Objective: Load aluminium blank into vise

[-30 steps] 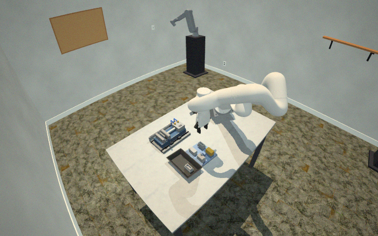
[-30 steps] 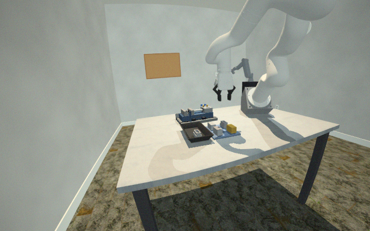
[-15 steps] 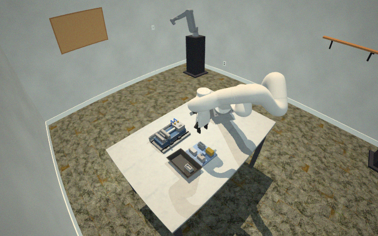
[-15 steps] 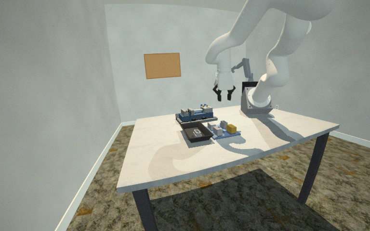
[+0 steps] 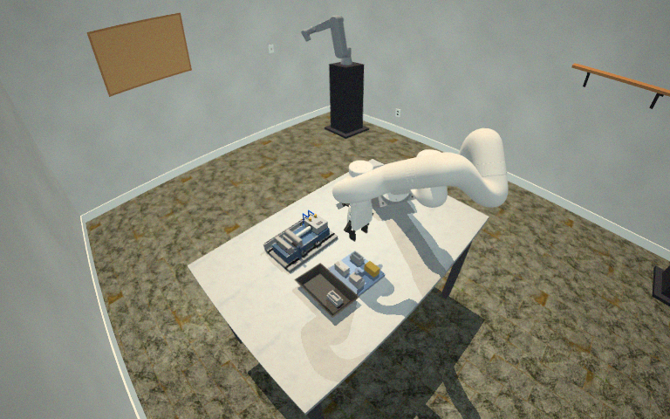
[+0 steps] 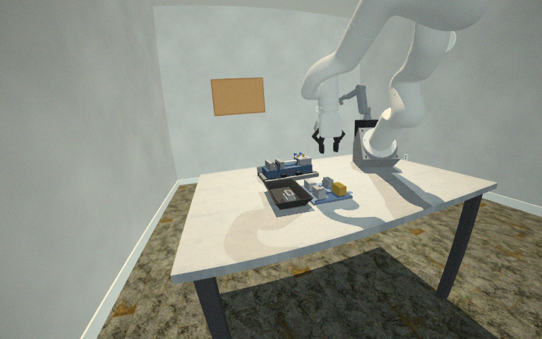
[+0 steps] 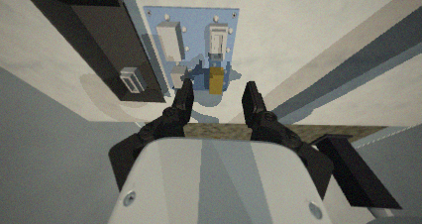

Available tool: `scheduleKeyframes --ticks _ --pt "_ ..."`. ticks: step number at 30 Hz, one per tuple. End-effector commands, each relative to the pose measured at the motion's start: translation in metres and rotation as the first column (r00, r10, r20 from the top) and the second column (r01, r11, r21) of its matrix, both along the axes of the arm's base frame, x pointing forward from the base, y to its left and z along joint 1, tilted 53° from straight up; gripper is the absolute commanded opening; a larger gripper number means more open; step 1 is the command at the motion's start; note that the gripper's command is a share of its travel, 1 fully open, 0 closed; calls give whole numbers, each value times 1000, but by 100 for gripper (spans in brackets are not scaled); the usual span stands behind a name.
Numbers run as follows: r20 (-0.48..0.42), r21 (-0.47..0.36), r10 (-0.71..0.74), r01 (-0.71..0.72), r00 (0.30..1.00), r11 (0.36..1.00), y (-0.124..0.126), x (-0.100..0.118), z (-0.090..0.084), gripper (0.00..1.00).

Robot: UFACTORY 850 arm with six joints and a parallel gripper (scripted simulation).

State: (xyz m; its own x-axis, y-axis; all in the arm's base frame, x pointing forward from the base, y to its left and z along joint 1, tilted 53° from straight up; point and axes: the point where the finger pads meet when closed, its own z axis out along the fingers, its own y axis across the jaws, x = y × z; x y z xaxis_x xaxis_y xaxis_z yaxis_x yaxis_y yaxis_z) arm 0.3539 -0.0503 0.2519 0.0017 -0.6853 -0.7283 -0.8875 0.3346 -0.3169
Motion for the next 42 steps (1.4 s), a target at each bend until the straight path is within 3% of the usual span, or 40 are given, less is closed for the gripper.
scheduleKeyframes --ticks 1,20,42 --pt "2 0 -1 1 1000 1000 10 8 -10 69" --pt "2 0 -1 1 1000 1000 53 39 -49 69" --pt "2 0 -1 1 1000 1000 72 53 -67 69"
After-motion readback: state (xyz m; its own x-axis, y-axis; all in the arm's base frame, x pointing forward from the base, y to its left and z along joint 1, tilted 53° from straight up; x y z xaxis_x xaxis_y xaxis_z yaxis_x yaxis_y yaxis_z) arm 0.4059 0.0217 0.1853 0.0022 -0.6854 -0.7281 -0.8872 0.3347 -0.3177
